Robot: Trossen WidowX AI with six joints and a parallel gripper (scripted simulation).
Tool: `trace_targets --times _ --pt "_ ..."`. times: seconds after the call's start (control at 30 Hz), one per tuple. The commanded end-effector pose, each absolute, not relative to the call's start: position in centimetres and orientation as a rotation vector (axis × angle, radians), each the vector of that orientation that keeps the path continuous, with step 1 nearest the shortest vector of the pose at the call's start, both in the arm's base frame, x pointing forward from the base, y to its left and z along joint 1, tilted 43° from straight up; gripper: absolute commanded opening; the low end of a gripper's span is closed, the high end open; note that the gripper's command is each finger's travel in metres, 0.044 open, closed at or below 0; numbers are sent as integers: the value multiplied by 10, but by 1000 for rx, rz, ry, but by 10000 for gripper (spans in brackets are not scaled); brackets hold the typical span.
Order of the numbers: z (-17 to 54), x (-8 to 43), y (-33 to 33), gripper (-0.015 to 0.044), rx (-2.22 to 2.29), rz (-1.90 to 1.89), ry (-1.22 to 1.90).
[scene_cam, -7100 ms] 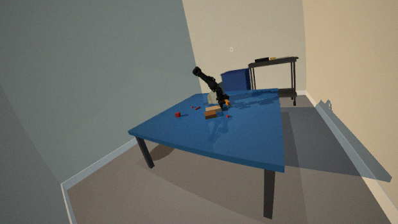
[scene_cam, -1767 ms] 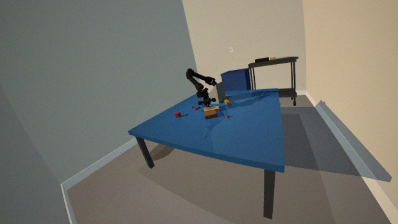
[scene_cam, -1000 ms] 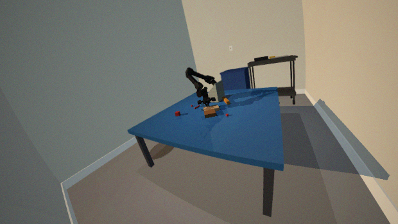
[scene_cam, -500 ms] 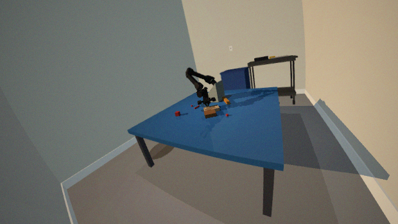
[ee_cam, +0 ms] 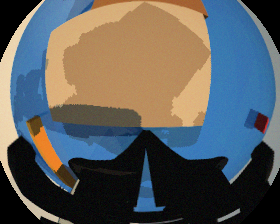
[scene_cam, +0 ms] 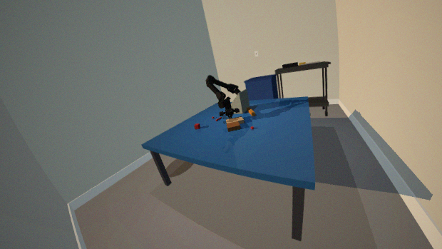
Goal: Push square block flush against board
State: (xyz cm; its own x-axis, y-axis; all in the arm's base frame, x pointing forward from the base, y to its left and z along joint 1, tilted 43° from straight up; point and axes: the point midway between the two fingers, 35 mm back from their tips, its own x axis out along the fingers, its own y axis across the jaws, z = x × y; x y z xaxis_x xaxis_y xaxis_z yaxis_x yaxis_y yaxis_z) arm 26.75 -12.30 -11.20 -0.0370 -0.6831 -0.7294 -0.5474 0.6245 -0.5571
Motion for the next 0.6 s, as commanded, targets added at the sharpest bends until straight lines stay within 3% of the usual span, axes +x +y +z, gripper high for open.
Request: trace_targets --times 0.0,0.57 --pt "-107 263 -125 0 -1017 -145 1695" --pt "-99 244 -131 0 -1018 -148 1702"
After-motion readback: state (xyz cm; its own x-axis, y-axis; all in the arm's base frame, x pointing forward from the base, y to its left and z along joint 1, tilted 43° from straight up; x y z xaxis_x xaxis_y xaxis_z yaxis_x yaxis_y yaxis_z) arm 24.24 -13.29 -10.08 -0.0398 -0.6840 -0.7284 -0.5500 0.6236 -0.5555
